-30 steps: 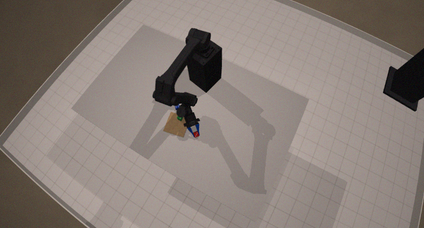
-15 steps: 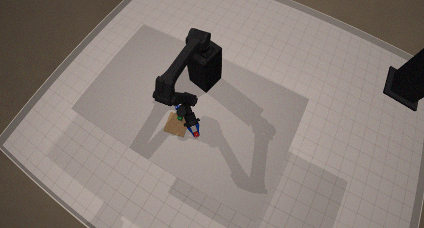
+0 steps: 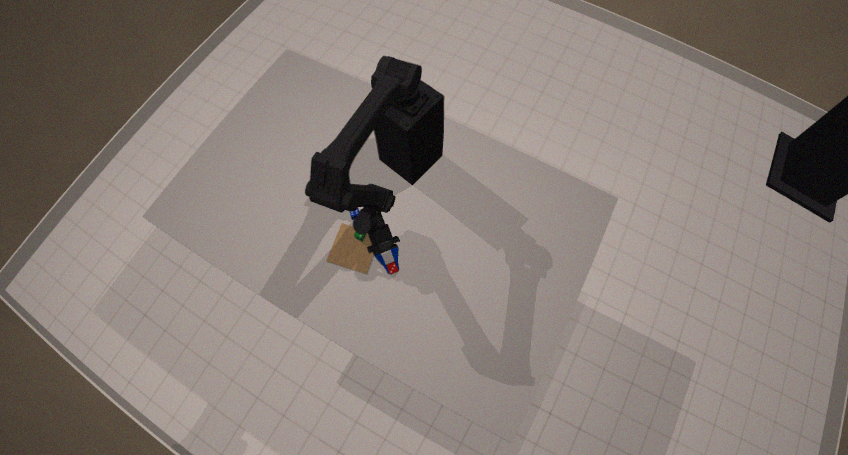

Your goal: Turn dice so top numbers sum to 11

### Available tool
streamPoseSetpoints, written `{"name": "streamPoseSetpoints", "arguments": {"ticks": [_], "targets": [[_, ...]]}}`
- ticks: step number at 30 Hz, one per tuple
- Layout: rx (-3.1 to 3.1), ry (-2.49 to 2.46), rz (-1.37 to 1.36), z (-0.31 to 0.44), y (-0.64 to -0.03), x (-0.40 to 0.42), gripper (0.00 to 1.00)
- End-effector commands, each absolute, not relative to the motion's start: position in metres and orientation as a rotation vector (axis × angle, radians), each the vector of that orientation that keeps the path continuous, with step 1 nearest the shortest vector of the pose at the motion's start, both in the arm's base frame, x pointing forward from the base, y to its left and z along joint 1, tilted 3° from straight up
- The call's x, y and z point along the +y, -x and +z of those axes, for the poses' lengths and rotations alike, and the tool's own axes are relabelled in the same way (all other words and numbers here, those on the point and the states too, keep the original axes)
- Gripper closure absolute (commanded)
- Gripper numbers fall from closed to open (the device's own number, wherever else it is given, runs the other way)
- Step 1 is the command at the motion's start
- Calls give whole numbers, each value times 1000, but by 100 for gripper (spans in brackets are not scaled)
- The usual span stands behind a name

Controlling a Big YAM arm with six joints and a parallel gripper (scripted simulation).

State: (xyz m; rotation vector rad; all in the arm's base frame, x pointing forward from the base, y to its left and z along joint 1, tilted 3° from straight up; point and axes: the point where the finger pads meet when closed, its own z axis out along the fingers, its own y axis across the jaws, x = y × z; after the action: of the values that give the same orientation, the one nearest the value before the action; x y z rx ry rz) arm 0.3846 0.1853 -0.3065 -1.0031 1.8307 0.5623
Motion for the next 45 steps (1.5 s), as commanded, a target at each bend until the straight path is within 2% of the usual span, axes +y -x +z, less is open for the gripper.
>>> {"name": "streamPoseSetpoints", "arguments": {"ticks": [1,45], "targets": [[1812,997,548,-302,-388,182,74],[1815,997,550,-304,-386,181,74]]}}
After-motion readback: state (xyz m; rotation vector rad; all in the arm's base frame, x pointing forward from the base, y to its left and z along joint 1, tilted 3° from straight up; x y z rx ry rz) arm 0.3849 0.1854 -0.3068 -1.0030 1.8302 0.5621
